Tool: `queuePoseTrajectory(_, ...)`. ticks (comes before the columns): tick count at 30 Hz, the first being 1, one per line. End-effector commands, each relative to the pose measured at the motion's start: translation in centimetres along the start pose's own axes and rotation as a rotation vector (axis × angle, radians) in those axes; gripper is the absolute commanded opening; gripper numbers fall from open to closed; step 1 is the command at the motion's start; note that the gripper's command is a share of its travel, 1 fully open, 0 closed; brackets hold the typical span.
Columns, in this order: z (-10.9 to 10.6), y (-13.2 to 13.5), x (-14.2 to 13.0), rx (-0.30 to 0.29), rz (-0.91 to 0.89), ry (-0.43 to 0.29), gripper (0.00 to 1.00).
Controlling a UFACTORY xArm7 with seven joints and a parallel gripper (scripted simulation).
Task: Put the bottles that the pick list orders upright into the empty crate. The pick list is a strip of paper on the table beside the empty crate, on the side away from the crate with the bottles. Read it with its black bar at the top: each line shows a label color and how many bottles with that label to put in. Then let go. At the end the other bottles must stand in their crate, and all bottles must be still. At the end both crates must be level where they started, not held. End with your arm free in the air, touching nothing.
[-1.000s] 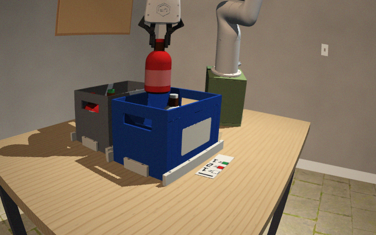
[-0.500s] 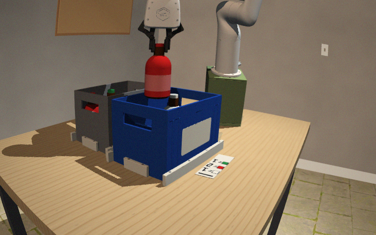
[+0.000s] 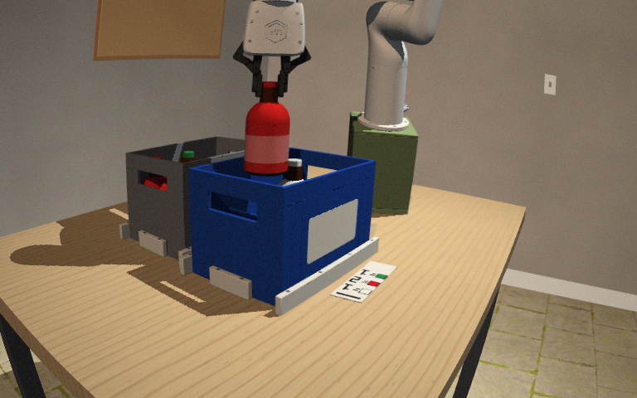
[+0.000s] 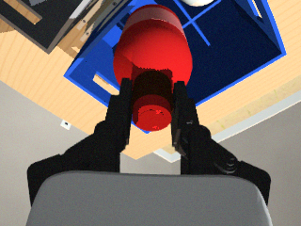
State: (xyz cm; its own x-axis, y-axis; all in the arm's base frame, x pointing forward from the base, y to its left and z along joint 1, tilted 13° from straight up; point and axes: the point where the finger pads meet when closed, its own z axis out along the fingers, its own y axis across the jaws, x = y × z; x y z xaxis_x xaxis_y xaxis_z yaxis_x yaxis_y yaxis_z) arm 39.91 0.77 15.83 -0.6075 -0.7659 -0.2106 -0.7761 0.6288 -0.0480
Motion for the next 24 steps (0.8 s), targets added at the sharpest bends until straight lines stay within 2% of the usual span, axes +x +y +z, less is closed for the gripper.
queuePoseTrajectory(1,0.0,-0.2,-0.1,0.004,0.000,-0.003,0.00)
queuePoseTrajectory(24,2.2,-0.2,-0.1,0.004,0.000,-0.003,0.00)
